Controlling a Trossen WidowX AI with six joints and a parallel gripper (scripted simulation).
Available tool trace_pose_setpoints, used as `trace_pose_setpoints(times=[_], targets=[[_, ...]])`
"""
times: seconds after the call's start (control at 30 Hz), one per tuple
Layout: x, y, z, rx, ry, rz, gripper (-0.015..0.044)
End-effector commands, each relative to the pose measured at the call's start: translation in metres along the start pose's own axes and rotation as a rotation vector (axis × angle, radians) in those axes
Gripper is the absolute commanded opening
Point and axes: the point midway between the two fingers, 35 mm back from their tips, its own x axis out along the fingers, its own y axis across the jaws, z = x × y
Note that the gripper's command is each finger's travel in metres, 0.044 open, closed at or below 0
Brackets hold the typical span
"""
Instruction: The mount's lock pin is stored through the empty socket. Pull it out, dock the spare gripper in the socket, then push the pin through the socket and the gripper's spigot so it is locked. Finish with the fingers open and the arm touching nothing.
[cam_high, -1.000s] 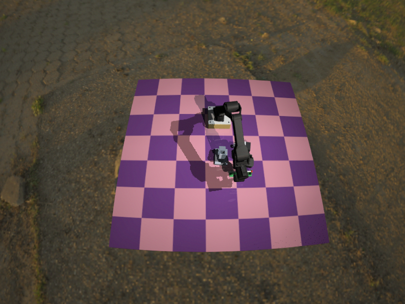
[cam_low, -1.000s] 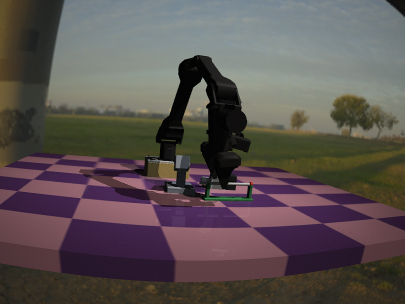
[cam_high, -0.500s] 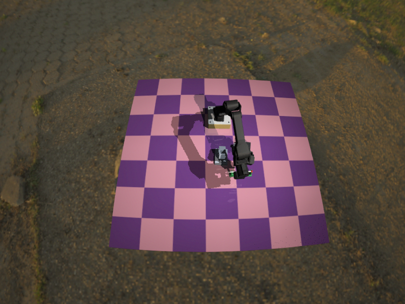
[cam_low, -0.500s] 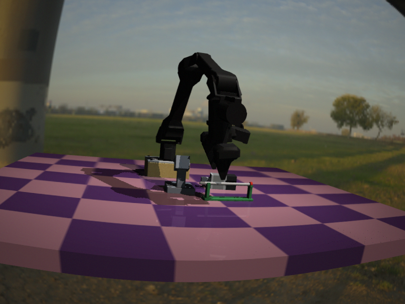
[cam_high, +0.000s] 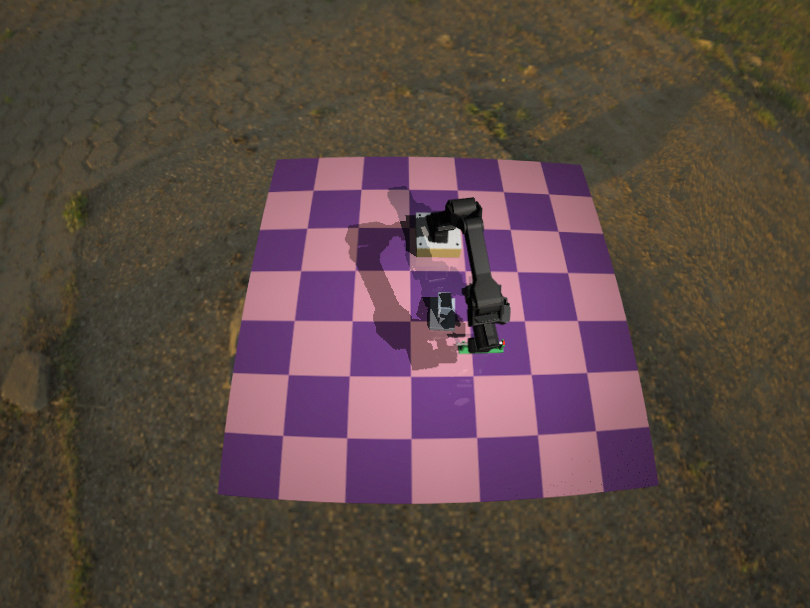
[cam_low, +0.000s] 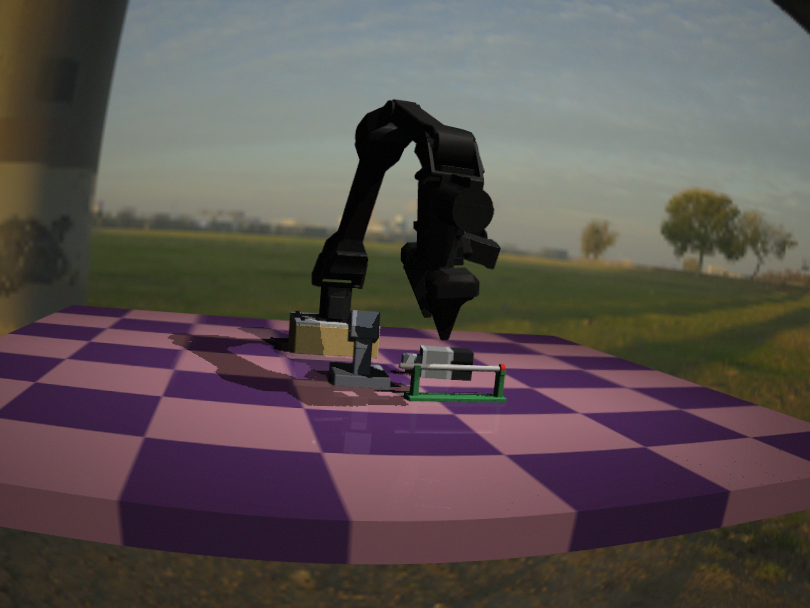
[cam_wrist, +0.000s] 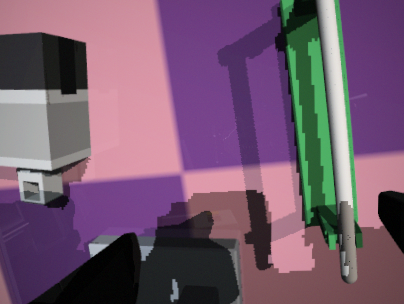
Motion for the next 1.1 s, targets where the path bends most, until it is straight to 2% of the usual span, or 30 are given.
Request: trace_pose_setpoints(times=[0.0, 0.23, 0.53, 0.67, 0.87, 1.07], targets=[[-0.010, 0.002, 0.001, 0.000, 0.000, -0.002, 0.0440], [-0.013, 0.005, 0.001, 0.004, 0.001, 0.010, 0.0440], [-0.067, 0.019, 0.007, 0.028, -0.012, -0.032, 0.0440], [-0.061, 0.019, 0.008, 0.024, 0.000, -0.025, 0.0440], [-0.029, 0.070, 0.052, 0.124, 0.238, 0.023, 0.0440], [-0.003, 0.130, 0.078, 0.205, 0.513, -0.078, 0.0440]])
